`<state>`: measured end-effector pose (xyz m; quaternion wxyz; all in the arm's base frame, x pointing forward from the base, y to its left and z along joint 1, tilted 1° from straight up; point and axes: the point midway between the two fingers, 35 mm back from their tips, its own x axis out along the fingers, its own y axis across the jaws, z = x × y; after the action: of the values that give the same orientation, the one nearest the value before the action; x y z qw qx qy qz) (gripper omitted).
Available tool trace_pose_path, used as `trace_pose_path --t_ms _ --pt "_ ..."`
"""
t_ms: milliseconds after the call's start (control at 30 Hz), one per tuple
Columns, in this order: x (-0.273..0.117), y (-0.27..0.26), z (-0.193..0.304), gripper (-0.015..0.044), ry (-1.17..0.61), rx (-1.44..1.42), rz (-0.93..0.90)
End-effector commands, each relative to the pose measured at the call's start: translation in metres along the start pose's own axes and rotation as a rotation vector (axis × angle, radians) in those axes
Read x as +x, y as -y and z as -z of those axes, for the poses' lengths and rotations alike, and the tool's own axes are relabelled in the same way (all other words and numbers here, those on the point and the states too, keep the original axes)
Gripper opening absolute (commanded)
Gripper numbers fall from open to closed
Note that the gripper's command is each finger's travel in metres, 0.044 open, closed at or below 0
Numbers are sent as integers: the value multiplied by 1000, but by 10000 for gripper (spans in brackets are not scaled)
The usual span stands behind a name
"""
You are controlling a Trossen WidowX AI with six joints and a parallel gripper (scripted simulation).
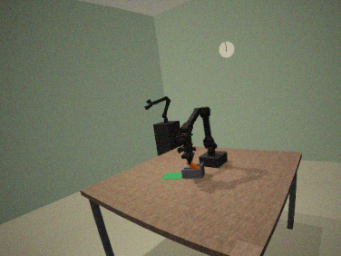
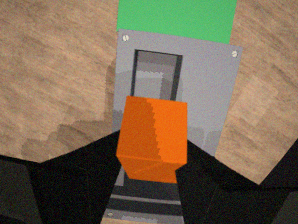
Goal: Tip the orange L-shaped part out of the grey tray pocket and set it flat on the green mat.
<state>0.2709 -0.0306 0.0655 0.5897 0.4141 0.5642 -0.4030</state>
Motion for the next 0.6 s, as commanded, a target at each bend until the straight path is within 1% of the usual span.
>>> trace_pose_path --t_ms 0,567 --pt "-8 -1 1 0 -5 3 -7" --pt "-35 -1 1 0 -5 4 -7"
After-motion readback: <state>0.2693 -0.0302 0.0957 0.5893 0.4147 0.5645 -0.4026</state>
